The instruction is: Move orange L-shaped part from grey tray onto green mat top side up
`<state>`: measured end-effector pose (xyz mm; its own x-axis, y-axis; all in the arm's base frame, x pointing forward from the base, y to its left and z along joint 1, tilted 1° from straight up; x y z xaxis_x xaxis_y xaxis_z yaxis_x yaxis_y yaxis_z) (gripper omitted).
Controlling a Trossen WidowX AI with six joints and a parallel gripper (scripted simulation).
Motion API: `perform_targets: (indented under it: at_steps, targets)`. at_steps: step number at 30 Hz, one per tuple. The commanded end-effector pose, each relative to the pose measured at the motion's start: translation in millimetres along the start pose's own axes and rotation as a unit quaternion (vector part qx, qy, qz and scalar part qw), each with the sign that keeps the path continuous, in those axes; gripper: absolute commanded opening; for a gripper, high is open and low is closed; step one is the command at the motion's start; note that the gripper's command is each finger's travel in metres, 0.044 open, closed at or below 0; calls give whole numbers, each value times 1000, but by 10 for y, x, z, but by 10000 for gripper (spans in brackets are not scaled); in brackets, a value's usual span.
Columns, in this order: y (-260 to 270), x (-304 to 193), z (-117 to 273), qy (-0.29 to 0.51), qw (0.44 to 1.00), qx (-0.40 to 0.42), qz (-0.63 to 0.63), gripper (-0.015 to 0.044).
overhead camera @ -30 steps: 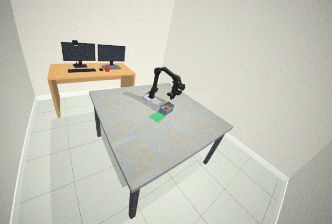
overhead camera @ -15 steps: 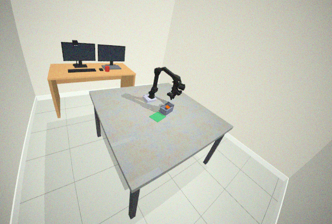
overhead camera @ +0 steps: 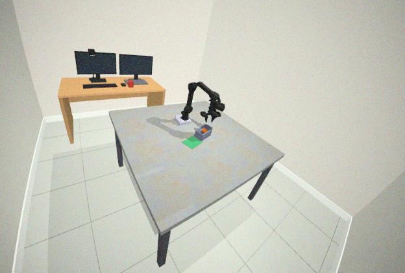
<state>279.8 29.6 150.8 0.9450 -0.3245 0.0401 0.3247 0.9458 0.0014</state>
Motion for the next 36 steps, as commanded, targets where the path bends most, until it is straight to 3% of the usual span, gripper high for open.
perform_targets:
  at_steps: [1, 4, 6, 18, 26, 36]
  targets:
    - [-261, 188, 25, -1, 949, 1, -317, 280]
    - [-404, 262, 34, -2, 886, 1, -463, 280]
    - [-437, 278, 36, -3, 868, 1, -496, 280]
    - [-437, 279, 26, -3, 868, 1, -496, 280]
    - [-437, 280, -264, -3, 868, 1, -496, 280]
    - [-436, 286, -344, -3, 868, 1, -496, 280]
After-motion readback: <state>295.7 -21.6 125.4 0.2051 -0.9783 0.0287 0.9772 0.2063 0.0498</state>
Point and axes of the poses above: the point midway between the two fingers, 35 mm back from their tips, its own z axis back along the fingers, its own y axis across the jaws, x = y × z, the point moved 1 cm from there along z, back along the fingers, and after that the axes turned 6 degrees about z, right-handed, at the moved point
